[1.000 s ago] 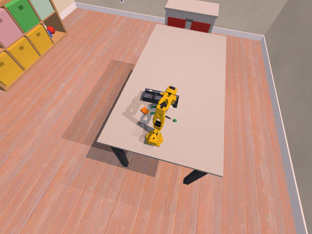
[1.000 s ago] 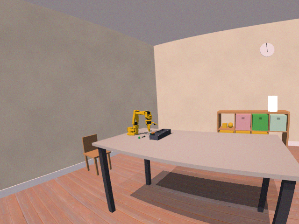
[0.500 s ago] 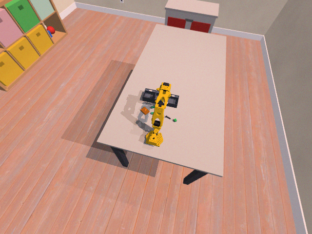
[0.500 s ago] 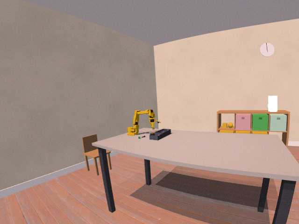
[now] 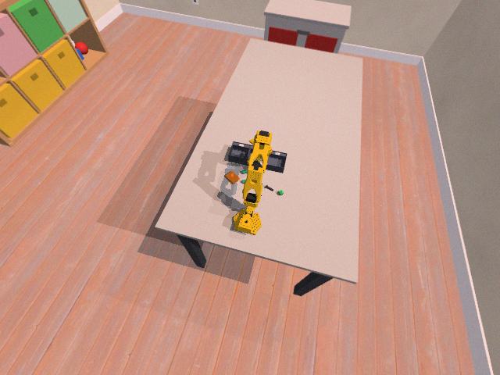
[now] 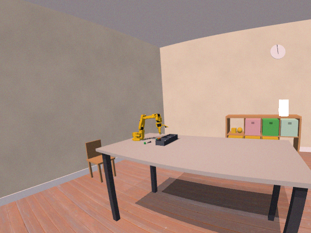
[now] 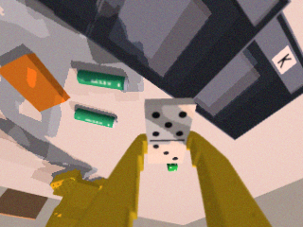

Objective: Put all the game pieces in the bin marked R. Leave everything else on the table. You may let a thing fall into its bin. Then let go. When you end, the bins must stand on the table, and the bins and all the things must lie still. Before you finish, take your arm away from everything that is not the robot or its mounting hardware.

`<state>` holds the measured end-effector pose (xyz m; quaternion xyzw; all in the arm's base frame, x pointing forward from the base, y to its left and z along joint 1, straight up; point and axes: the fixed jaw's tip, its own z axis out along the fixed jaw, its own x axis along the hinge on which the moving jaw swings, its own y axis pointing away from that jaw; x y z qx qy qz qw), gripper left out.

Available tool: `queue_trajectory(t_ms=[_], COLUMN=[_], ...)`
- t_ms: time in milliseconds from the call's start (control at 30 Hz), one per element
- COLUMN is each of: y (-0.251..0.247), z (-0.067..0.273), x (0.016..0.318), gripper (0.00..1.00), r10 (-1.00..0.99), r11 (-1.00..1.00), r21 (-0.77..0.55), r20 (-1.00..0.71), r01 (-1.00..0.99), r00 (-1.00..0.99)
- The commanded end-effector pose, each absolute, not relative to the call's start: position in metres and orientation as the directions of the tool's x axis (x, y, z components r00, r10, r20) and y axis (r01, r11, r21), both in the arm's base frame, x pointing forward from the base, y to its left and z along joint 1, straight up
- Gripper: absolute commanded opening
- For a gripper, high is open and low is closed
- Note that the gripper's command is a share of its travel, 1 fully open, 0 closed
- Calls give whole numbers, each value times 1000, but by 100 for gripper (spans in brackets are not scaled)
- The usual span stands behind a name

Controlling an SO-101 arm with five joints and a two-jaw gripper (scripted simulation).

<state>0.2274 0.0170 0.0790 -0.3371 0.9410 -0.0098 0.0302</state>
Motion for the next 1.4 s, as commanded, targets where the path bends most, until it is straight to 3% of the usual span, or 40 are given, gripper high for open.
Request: queue_trajectory(t_ms=[0, 1367], y=[25, 101], z=[88, 90], x=[236, 270], gripper=[0, 0], r10=[-624, -444], r11=[782, 891], r21=[-69, -41], r20=[-102, -280], r01=[-620, -452], r00=[-775, -851])
